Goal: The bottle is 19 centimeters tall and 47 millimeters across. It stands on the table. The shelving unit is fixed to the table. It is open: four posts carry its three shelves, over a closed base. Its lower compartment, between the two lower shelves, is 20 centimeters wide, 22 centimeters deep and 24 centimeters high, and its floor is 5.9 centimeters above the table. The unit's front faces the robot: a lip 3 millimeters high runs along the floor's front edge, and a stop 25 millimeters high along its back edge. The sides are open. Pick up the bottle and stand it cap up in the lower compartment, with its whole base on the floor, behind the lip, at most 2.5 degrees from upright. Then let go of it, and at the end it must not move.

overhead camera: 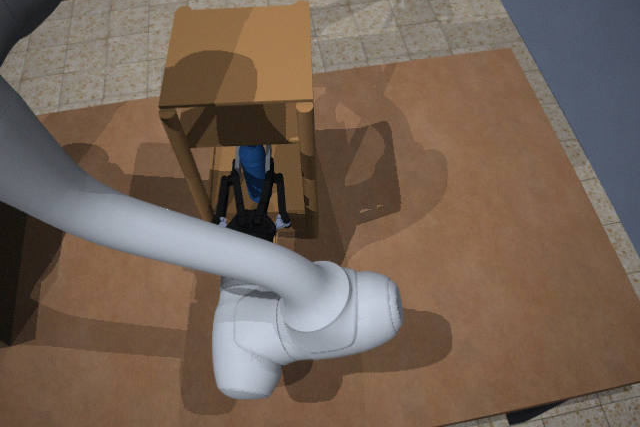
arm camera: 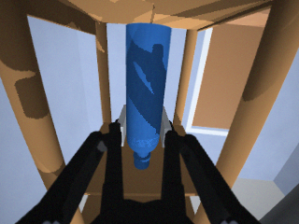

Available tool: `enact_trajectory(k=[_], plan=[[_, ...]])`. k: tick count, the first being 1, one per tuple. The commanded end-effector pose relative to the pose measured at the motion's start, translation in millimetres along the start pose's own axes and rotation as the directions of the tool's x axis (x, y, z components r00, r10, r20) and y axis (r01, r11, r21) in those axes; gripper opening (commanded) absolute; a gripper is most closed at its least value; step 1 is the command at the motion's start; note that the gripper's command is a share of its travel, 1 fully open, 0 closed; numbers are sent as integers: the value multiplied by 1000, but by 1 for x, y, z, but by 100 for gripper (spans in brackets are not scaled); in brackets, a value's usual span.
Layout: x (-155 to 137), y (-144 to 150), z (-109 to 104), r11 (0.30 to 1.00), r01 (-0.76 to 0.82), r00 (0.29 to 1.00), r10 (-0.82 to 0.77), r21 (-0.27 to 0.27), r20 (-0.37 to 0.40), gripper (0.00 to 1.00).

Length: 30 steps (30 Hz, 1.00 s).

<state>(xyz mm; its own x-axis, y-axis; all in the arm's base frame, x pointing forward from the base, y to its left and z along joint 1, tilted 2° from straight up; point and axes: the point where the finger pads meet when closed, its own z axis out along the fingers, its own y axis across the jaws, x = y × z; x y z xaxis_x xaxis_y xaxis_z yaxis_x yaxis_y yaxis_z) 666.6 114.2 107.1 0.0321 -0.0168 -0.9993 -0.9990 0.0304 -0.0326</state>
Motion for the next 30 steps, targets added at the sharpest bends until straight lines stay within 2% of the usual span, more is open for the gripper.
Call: enact_trajectory(k=[1,30], plan=[[0,0,0,1000,0,1000,0,0,0,0],[4,0,0,1000,0,1000,0,0,0,0]])
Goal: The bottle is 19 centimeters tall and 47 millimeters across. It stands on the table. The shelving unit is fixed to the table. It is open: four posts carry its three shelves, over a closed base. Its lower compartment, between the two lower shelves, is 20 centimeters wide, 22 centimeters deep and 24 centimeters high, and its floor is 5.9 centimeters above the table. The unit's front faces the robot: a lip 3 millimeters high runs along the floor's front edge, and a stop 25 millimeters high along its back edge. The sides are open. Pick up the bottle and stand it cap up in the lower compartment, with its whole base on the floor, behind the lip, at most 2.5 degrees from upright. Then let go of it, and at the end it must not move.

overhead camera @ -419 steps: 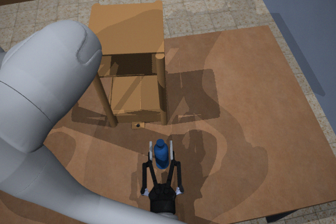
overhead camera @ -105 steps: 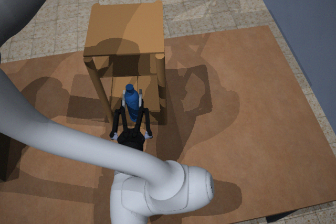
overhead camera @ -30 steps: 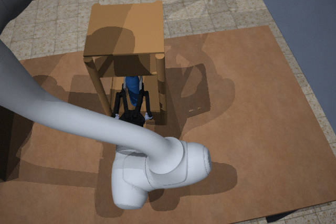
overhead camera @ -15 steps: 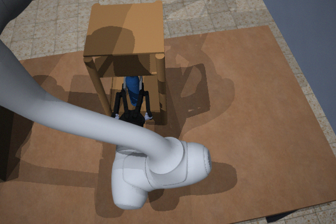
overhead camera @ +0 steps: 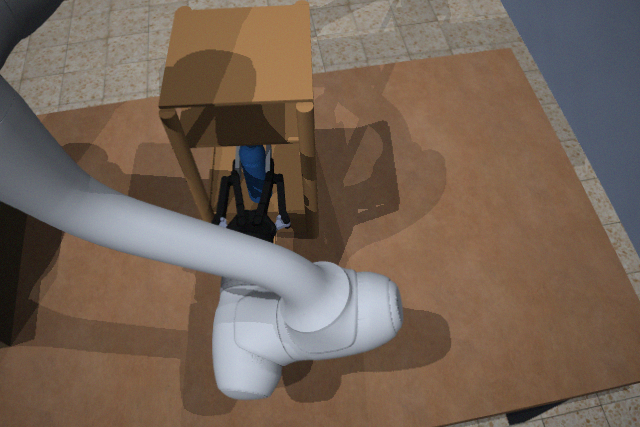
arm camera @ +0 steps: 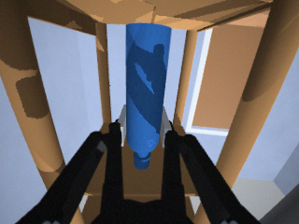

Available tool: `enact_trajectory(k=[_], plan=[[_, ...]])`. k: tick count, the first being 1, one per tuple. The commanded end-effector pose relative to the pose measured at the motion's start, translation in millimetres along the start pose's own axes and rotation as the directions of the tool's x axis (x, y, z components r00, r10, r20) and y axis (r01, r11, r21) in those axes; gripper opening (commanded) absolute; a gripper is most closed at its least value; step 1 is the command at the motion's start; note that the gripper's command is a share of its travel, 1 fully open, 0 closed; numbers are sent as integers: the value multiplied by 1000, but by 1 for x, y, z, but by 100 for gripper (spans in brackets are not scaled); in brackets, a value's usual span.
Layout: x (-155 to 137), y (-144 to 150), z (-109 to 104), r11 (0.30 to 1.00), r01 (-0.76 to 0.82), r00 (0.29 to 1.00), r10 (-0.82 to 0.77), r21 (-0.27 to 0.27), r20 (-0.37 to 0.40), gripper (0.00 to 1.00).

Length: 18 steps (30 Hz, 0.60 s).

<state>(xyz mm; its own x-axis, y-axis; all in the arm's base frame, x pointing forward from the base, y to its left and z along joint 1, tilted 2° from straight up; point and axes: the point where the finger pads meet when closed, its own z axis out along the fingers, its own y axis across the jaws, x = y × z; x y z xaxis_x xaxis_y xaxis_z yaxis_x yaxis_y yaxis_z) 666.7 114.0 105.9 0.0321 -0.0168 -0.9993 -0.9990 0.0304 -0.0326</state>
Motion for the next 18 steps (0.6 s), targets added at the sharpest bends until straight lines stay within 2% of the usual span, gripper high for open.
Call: enact_trajectory(k=[1,11,18], plan=[[4,0,0,1000,0,1000,0,0,0,0],[24,0,0,1000,0,1000,0,0,0,0],[26,0,0,1000,0,1000,0,0,0,0]])
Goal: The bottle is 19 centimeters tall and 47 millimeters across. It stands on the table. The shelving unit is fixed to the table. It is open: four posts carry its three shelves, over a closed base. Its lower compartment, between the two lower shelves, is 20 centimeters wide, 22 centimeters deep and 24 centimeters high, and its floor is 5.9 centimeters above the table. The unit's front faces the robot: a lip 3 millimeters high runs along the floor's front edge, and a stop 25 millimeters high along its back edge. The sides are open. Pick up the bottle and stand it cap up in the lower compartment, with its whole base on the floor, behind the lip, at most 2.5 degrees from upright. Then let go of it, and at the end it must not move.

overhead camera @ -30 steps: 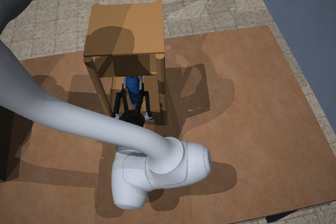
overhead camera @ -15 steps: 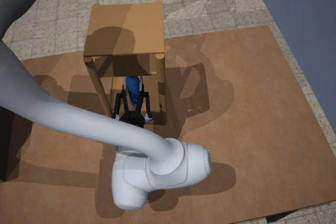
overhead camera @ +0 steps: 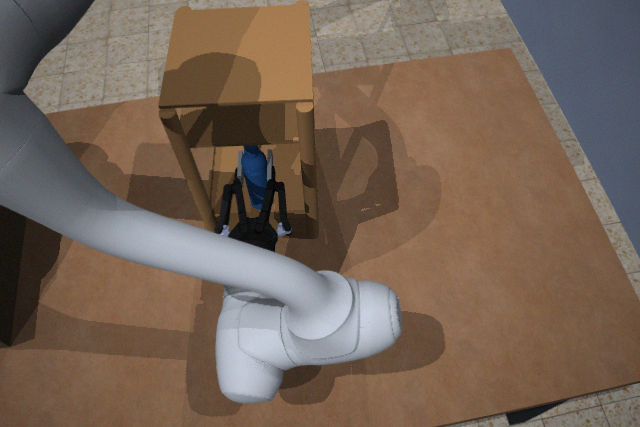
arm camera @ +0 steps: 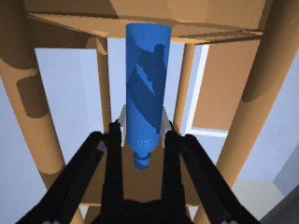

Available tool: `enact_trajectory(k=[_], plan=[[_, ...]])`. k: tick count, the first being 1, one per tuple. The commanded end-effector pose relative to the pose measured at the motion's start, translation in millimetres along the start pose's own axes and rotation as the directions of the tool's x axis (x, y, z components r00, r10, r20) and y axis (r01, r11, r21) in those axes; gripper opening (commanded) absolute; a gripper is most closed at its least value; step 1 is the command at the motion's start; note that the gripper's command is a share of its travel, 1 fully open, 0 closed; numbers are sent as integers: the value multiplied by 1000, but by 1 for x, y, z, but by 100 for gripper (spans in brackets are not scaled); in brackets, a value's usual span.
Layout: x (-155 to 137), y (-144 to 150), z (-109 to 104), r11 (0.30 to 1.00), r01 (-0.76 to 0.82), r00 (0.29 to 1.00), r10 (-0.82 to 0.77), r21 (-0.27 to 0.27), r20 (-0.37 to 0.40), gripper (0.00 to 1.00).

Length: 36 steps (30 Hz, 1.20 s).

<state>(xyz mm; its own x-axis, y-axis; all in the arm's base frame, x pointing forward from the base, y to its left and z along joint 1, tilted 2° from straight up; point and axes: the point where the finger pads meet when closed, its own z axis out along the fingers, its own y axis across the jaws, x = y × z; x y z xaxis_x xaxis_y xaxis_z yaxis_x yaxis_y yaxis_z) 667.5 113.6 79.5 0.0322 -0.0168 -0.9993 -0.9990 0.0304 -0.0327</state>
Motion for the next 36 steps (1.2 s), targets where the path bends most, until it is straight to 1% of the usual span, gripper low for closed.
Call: enact_trajectory(k=[1,31,32,34,35,36], plan=[[0,0,0,1000,0,1000,0,0,0,0],[0,0,0,1000,0,1000,0,0,0,0],[0,0,0,1000,0,1000,0,0,0,8],[0,0,0,1000,0,1000,0,0,0,8],[0,0,0,1000,0,1000,0,0,0,16],[0,0,0,1000,0,1000,0,0,0,16]])
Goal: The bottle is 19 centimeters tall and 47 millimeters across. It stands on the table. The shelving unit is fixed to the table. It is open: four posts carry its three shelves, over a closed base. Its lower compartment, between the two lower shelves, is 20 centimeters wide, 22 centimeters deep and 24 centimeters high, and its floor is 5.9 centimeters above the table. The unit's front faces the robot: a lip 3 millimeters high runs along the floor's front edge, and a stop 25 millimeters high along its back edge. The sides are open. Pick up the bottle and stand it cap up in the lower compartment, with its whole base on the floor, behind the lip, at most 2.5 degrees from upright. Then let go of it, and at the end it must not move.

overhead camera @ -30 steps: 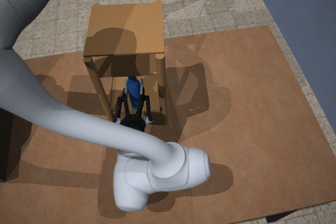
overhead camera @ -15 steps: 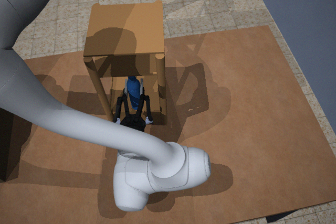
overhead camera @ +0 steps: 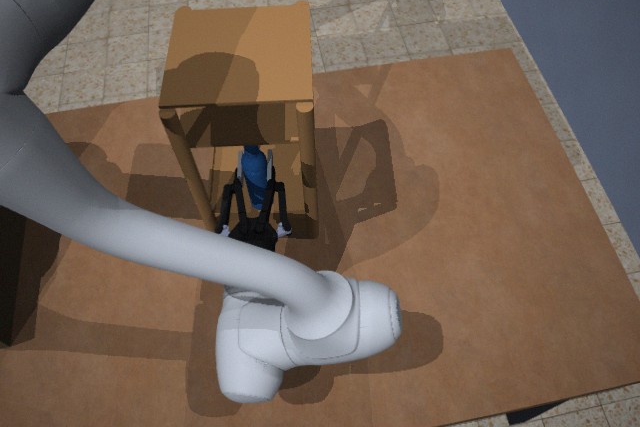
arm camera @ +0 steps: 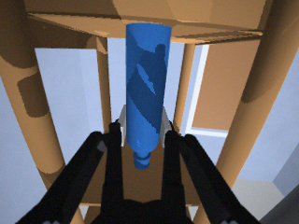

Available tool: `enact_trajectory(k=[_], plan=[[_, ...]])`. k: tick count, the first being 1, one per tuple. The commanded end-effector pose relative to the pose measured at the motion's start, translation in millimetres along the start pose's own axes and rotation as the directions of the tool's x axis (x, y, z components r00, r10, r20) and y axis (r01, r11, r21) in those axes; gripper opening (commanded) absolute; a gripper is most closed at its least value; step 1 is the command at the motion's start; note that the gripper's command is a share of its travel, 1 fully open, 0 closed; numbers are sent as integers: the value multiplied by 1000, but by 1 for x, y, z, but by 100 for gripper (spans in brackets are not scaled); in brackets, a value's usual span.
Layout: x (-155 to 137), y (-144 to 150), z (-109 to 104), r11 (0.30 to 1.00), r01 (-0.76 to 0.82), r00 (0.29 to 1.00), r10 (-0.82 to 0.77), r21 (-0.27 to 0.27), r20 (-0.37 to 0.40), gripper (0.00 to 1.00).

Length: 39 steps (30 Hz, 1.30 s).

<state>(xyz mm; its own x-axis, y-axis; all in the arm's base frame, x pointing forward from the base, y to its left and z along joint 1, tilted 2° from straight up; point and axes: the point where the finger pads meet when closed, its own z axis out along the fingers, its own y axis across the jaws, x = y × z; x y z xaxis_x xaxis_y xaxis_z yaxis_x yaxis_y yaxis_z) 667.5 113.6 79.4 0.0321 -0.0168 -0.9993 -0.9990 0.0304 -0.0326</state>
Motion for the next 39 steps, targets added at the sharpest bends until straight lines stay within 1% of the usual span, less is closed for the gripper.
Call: enact_trajectory(k=[1,3,4,6,7,9,10,39], plan=[[0,0,0,1000,0,1000,0,0,0,16],[0,0,0,1000,0,1000,0,0,0,16],[0,0,0,1000,0,1000,0,0,0,24],[0,0,0,1000,0,1000,0,0,0,24],[0,0,0,1000,0,1000,0,0,0,32],[0,0,0,1000,0,1000,0,0,0,32],[0,0,0,1000,0,1000,0,0,0,40],[0,0,-2,1000,0,1000,0,0,0,40]])
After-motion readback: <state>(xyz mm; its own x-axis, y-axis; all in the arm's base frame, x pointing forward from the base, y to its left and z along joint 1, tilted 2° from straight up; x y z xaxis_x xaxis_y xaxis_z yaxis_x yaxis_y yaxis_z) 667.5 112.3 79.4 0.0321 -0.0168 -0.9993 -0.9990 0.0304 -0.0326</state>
